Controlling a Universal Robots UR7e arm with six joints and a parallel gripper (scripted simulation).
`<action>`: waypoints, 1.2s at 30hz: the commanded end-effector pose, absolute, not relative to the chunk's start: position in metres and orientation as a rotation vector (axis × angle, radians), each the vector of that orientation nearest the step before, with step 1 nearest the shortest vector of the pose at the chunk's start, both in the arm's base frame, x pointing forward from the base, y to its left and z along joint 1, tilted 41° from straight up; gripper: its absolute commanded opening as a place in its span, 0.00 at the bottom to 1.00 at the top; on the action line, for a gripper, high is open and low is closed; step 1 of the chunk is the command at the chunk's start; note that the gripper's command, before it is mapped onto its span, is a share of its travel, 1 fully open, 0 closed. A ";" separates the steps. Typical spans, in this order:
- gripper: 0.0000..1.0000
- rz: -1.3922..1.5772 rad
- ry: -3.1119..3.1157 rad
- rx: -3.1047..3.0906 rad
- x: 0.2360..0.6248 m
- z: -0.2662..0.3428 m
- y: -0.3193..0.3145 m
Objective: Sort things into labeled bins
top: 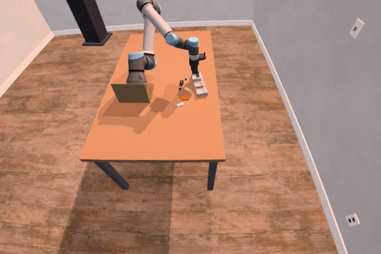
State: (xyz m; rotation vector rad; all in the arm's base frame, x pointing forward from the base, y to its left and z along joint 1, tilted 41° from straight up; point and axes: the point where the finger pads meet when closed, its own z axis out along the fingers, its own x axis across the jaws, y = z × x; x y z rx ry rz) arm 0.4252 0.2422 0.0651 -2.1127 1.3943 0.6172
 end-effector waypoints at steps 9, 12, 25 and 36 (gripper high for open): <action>0.31 0.616 1.394 -2.112 0.426 0.067 0.240; 0.31 0.616 1.394 -2.112 0.426 0.070 0.238; 0.31 0.616 1.394 -2.112 0.427 0.081 0.228; 0.31 0.616 1.394 -2.112 0.429 0.100 0.213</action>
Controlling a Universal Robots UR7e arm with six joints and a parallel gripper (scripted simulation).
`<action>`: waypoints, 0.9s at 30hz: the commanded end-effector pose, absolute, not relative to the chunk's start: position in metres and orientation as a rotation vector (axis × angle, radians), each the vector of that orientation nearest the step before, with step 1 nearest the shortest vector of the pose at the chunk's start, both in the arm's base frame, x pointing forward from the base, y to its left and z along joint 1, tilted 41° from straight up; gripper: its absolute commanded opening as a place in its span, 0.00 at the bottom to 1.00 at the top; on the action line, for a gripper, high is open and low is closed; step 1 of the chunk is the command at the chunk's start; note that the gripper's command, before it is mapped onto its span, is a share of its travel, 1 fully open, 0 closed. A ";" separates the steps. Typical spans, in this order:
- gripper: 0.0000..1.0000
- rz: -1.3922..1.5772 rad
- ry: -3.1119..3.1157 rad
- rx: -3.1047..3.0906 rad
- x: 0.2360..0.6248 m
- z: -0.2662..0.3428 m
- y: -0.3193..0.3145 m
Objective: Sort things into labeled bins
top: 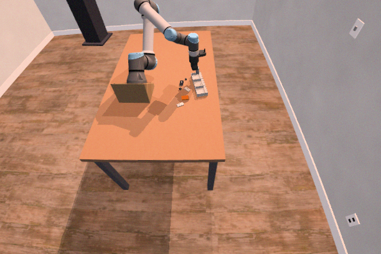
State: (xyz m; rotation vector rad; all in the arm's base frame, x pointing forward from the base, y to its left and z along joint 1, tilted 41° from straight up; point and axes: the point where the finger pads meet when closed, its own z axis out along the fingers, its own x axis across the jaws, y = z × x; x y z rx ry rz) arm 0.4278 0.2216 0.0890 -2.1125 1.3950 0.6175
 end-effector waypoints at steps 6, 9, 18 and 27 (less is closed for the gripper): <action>0.31 0.616 1.394 -2.112 0.429 0.100 0.213; 0.31 0.616 1.394 -2.112 0.431 0.112 0.202; 0.31 0.616 1.394 -2.113 0.437 0.169 0.153; 0.31 0.616 1.394 -2.113 0.441 0.205 0.121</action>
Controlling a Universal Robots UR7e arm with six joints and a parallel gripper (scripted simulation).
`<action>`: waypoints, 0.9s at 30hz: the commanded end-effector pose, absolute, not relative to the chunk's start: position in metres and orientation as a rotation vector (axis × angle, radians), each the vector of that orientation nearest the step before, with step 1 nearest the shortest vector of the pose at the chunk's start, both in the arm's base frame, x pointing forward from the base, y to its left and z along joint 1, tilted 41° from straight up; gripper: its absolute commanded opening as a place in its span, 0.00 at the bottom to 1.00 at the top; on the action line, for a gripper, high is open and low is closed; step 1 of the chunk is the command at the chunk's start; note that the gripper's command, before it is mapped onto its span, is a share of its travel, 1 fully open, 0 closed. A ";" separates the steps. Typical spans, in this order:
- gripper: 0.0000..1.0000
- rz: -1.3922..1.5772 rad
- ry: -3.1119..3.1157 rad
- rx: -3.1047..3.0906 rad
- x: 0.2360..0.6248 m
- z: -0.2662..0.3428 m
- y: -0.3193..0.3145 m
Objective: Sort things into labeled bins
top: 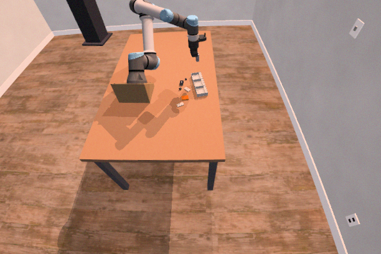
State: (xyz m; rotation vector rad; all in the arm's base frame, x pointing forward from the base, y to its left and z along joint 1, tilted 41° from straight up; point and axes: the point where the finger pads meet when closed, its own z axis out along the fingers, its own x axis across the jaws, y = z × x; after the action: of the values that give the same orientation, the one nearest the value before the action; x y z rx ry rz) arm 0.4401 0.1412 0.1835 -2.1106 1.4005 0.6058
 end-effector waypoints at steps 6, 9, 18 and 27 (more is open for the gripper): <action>0.31 0.616 1.394 -2.113 0.441 0.205 0.121; 0.31 0.616 1.394 -2.113 0.441 0.205 0.121; 0.80 0.532 1.156 -2.221 0.413 0.175 0.123; 0.80 0.460 0.939 -2.305 0.373 0.132 0.126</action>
State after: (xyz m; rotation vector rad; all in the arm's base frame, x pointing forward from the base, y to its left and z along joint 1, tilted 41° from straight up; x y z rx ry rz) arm 0.3879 0.1265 0.1484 -2.2805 1.0376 0.5057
